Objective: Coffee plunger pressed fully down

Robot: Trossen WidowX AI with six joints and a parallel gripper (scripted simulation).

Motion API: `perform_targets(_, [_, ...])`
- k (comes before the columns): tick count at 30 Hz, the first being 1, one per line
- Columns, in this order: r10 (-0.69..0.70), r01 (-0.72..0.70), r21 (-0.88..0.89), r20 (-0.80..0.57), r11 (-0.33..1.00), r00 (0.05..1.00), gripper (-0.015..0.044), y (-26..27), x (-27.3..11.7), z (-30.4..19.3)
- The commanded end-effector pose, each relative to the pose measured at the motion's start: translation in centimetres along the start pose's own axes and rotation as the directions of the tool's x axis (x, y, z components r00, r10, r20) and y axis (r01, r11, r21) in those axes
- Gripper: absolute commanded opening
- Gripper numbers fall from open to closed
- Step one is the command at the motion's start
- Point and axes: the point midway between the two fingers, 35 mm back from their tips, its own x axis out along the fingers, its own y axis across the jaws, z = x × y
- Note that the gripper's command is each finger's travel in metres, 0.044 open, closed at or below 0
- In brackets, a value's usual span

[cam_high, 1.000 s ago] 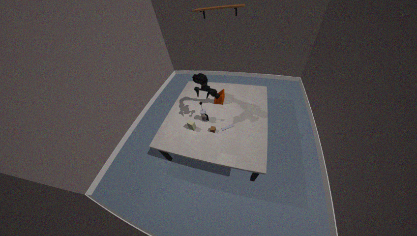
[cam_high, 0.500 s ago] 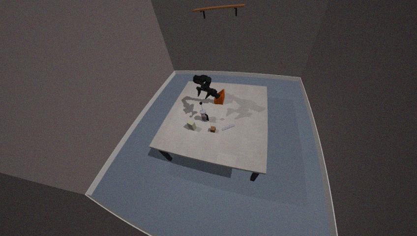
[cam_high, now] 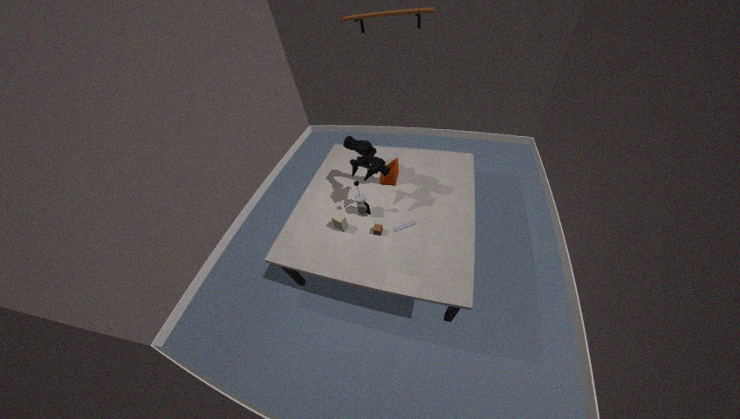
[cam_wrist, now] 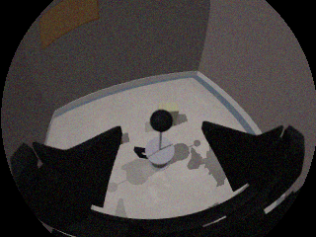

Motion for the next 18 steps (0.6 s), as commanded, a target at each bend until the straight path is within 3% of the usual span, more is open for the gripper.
perform_targets(1, [0.005,-0.005,-0.002,-0.005,1.000,1.000,0.0440,0.1,0.5,-0.2])
perform_targets(18, [0.005,-0.005,-0.001,-0.002,1.000,1.000,0.0440,0.0,3.2,-0.2])
